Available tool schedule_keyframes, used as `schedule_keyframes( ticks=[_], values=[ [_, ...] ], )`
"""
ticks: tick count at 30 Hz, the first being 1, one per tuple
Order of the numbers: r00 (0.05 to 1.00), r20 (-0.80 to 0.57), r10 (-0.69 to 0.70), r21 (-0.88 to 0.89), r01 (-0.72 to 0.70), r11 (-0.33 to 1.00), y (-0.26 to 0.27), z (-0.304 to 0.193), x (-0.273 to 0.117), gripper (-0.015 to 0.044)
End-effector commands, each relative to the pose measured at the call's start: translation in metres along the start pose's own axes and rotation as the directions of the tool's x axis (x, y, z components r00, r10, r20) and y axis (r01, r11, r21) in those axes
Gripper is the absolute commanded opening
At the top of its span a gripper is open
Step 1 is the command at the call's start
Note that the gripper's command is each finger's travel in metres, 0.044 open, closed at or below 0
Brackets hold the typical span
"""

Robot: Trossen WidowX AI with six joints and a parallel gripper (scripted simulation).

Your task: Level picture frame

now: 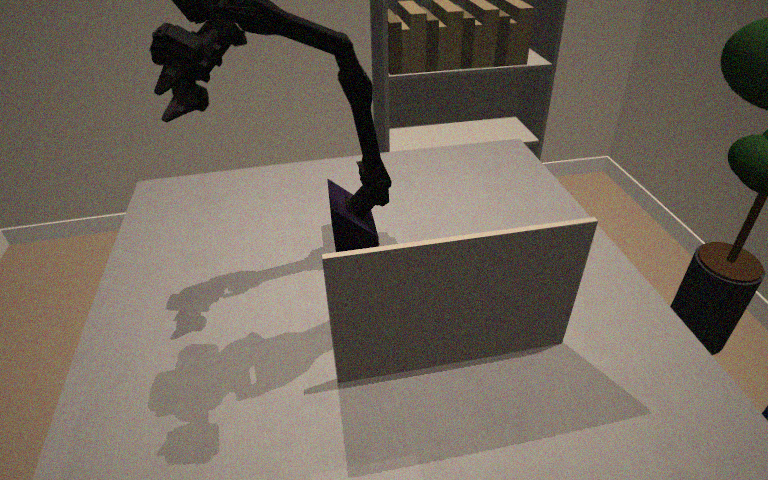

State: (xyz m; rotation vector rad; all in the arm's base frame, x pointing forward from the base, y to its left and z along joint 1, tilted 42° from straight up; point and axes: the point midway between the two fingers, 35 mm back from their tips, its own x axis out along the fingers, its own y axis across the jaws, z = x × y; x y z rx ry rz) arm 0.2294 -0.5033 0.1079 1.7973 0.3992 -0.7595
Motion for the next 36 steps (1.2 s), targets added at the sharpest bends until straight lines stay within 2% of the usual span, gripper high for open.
schedule_keyframes(
  ticks=[1,5,6,12,18,27,36],
  values=[
    [1.0,0.0,0.001,0.001,-0.001,1.0,0.002,-0.002,-0.001,0.0374],
    [1.0,0.007,0.02,0.019,-0.021,1.0,0.035,-0.045,-0.015,0.0269],
    [1.0,0.009,0.027,0.025,-0.028,0.999,0.043,-0.058,-0.02,0.026],
    [0.997,0.01,0.078,0.063,-0.078,0.995,0.079,-0.142,-0.049,0.026],
    [0.99,-0.002,0.141,0.109,-0.14,0.984,0.089,-0.227,-0.08,0.026],
    [0.966,-0.052,0.255,0.196,-0.24,0.951,0.061,-0.337,-0.123,0.026],
    [0.915,-0.14,0.377,0.312,-0.321,0.894,-0.001,-0.413,-0.152,0.026]
  ],
)
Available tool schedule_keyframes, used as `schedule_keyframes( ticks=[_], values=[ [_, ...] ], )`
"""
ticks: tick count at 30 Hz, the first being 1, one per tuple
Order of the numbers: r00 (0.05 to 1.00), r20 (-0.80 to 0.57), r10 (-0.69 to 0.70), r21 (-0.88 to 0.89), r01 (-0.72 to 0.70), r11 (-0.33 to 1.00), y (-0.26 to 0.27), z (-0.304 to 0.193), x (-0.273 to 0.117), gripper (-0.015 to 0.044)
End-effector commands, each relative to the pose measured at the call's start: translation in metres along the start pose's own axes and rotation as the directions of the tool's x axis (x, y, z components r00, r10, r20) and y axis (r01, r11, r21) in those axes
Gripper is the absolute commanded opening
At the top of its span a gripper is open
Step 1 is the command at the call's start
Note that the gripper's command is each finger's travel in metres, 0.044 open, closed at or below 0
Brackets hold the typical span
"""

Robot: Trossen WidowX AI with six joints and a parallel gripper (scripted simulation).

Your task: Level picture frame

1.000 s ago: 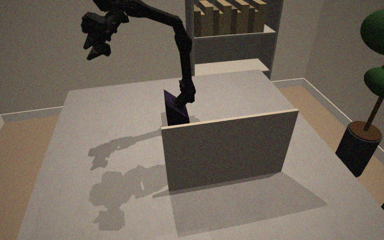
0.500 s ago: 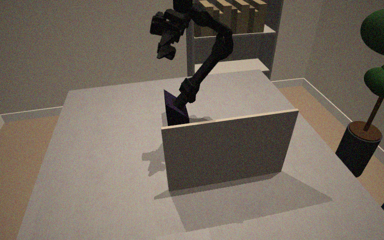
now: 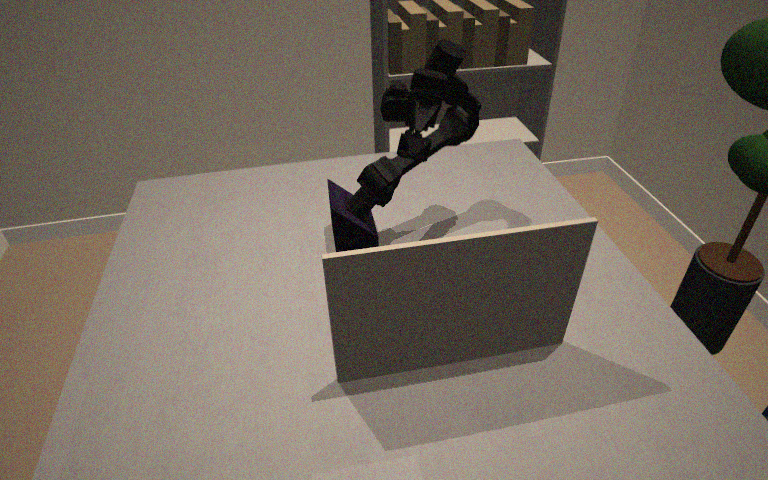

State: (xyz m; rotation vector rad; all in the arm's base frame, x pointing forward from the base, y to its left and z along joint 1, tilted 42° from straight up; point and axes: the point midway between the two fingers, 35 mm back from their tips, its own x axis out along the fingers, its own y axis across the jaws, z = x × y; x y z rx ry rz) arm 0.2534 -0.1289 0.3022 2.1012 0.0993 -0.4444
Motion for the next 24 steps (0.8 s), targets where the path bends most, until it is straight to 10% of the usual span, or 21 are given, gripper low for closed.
schedule_keyframes(
  ticks=[1,24],
  values=[
    [0.998,-0.051,0.038,0.056,-0.035,0.998,-0.033,-0.018,-0.014,0.026],
    [0.928,-0.319,0.194,0.311,-0.091,0.946,-0.15,-0.037,-0.035,0.026]
  ],
)
